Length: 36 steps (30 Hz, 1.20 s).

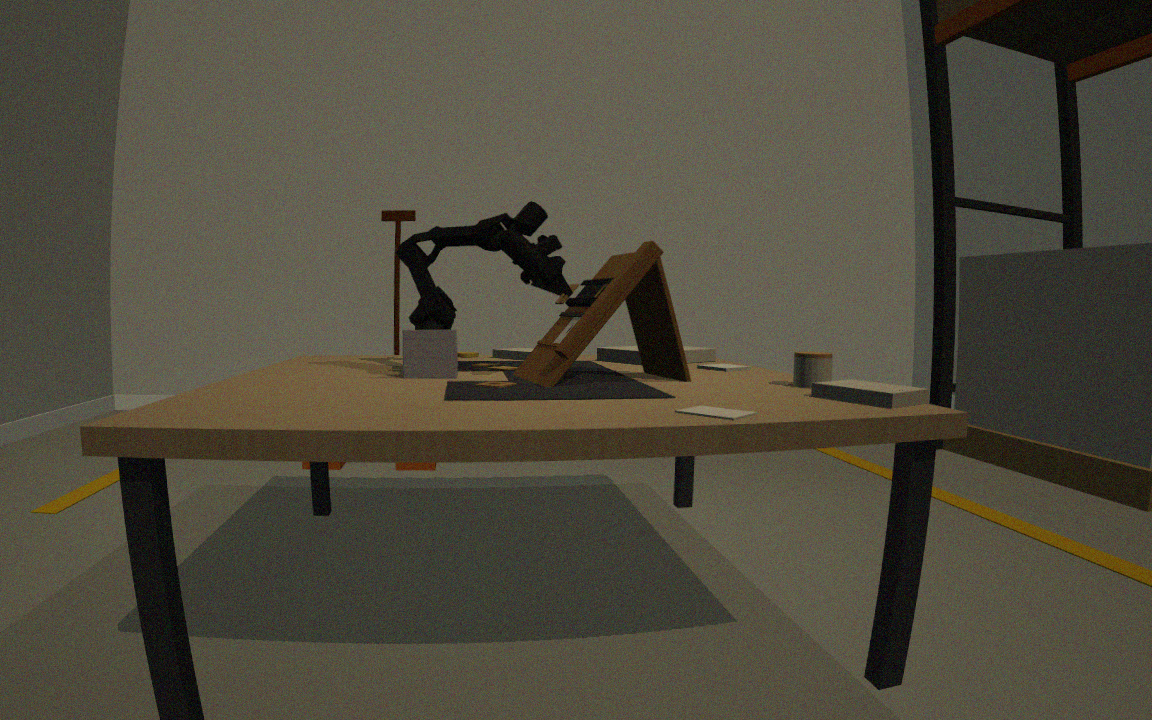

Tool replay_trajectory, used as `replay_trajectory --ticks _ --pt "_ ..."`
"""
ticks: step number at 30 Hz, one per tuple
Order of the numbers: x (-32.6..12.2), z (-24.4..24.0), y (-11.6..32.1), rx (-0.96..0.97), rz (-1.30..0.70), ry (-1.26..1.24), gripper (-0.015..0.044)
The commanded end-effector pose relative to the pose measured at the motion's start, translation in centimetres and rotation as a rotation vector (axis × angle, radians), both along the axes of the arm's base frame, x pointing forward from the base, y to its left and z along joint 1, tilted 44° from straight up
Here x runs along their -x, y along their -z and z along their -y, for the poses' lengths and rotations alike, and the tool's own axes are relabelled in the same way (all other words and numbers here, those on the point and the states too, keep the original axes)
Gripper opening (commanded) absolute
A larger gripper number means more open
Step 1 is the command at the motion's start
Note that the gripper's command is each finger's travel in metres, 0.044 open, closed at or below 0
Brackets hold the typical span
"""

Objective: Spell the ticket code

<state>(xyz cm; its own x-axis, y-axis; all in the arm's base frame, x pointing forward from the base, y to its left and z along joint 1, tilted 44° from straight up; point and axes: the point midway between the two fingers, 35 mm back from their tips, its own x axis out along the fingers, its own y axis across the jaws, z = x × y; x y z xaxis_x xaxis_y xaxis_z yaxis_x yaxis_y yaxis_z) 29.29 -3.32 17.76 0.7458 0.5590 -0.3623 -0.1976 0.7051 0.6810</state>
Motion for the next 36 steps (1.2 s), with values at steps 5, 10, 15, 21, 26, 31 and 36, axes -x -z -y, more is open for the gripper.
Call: replay_trajectory --ticks 5,10,15,21,26,31,36 --pt "-0.1 0.3 0.2 0.003 0.007 -0.004 0.0000" --pt "-0.2 0.5 0.3 0.003 0.007 -0.004 0.0000" --pt "-0.2 0.7 0.5 0.003 0.007 -0.004 0.0000" --pt "-0.3 0.9 0.7 0.003 0.007 -0.004 0.0000" --pt "-0.3 1.1 0.9 0.003 0.008 -0.004 0.0000" --pt "-0.4 1.2 1.1 0.003 0.008 -0.004 0.0000" --pt "-0.4 1.4 1.2 0.003 0.008 -0.004 0.0000"
